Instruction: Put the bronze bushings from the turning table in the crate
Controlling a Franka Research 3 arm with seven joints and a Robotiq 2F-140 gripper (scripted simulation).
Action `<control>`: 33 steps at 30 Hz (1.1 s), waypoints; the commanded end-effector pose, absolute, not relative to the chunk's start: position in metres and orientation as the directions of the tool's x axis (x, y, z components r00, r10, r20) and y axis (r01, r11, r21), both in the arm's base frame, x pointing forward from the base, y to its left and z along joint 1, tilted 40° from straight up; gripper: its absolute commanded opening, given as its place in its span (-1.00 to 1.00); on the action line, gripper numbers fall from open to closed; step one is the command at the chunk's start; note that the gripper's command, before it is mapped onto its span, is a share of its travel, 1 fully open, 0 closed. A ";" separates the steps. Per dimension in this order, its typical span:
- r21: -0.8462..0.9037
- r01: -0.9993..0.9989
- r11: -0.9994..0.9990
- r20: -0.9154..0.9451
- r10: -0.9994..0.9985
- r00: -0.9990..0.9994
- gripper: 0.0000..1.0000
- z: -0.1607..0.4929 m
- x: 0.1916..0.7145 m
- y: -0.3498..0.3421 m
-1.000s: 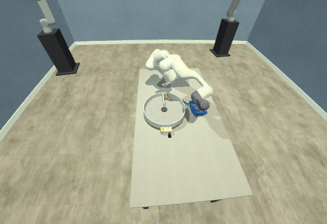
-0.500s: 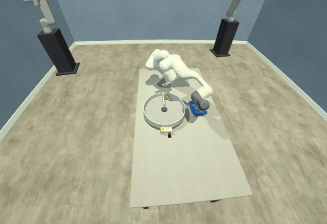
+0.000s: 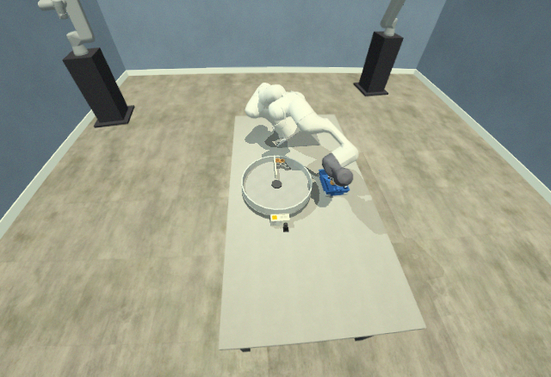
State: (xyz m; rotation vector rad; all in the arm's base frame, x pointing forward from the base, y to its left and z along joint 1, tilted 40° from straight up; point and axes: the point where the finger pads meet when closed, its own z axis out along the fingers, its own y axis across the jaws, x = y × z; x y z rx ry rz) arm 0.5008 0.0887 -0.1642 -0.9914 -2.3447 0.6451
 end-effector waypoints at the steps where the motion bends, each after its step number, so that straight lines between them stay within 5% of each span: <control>1: -0.590 0.506 0.629 0.271 0.745 -0.610 -1.00 -0.166 0.502 0.089; 33: -0.590 0.506 0.629 0.271 0.745 -0.610 -1.00 -0.169 0.503 0.087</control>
